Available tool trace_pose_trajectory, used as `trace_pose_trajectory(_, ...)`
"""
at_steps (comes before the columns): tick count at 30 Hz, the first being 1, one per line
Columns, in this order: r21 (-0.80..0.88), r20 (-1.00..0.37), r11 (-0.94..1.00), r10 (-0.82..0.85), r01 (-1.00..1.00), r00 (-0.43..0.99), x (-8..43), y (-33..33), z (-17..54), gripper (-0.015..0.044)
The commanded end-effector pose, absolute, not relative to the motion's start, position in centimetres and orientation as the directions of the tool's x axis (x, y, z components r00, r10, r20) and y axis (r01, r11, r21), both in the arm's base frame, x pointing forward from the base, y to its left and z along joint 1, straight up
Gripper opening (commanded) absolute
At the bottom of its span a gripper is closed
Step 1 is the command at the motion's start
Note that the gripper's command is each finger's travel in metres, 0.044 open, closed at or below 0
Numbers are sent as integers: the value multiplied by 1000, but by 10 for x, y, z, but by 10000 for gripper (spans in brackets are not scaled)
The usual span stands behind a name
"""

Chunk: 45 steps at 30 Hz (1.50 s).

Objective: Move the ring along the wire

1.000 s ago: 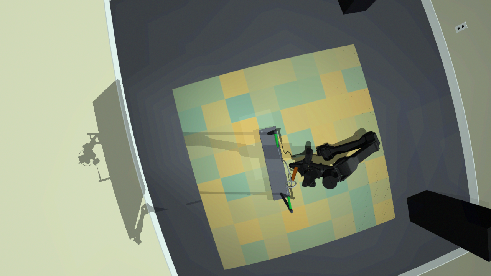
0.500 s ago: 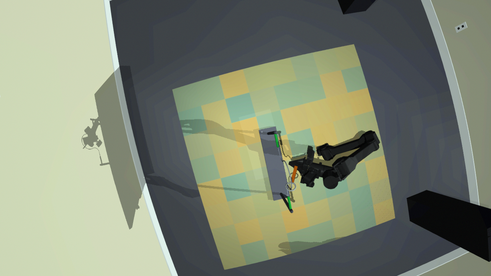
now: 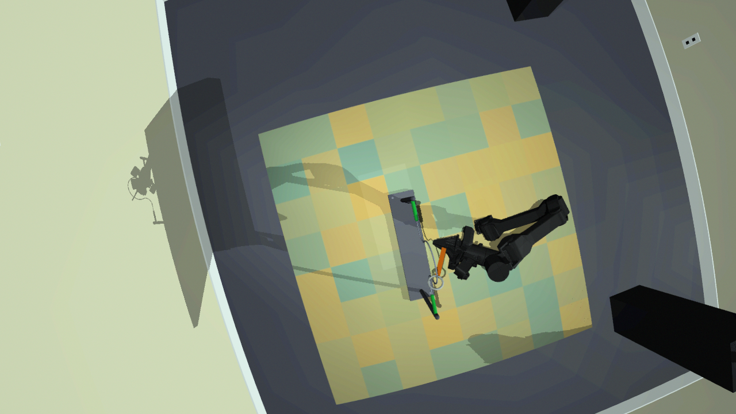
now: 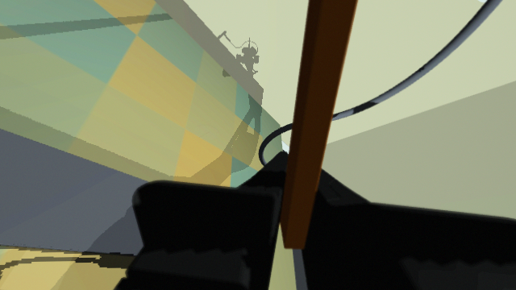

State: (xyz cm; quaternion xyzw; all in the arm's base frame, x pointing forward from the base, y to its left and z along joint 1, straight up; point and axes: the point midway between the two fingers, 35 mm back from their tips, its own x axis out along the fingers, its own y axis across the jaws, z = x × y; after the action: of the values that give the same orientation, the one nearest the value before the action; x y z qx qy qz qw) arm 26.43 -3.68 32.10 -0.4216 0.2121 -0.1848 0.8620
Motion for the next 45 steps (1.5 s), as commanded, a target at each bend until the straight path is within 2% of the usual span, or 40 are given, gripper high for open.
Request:
trace_pose_trajectory(1,-844,-168,516,-514,147,841,262,-40,326,-150)
trace_pose_trajectory(23,-970,0,204,-547,133,837,261,-47,340,-150)
trace_pose_trajectory(45,-985,166,-126,-523,117,836,261,-49,355,-150)
